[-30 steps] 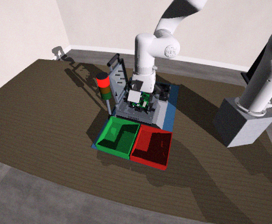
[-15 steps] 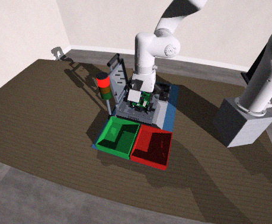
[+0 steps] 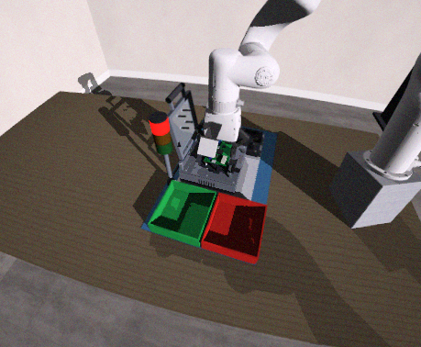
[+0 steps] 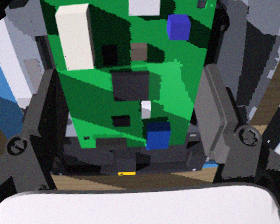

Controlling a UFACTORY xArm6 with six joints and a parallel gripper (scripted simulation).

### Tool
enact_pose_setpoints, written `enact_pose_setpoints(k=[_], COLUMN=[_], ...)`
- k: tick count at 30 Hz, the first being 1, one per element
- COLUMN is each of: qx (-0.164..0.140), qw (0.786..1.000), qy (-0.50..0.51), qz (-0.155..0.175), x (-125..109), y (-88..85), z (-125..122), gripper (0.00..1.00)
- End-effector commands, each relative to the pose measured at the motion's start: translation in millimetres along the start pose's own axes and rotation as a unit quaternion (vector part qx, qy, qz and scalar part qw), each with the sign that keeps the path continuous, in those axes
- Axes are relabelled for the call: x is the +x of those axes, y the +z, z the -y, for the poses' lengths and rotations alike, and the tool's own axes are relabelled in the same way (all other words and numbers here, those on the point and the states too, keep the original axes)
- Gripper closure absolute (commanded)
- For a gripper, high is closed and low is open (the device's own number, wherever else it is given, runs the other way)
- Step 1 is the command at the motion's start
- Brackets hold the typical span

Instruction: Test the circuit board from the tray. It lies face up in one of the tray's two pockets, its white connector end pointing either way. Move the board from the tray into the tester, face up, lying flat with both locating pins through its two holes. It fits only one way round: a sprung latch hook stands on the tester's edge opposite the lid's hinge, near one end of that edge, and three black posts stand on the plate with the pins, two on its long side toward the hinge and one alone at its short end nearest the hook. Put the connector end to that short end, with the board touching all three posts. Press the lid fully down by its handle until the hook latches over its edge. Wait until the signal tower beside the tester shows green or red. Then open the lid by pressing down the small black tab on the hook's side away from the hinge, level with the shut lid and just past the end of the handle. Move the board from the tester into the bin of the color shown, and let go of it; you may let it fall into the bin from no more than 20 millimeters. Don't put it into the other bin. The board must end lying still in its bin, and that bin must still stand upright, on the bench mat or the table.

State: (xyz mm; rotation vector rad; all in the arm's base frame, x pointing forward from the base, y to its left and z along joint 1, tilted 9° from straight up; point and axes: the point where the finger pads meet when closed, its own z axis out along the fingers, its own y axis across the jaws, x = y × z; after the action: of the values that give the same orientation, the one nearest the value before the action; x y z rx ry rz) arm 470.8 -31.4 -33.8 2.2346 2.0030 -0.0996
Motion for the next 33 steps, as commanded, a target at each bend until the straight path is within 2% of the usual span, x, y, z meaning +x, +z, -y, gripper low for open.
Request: enact_pose_setpoints(k=[1,13,26,33], qx=[-0.002,-0.002,-0.002,-0.002], qw=[1.0,1.0,1.0,1.0], qy=[0.0,0.0,0.0,0.0], qz=[0.0,0.0,0.0,0.0], x=[0.1,0.1,0.1,0.1], y=[-1.9,-20.7,-69.9,-79.7], z=[-1.6,-1.5,-1.3,-1.3], gripper=[0.21,0.21,0.21,0.21])
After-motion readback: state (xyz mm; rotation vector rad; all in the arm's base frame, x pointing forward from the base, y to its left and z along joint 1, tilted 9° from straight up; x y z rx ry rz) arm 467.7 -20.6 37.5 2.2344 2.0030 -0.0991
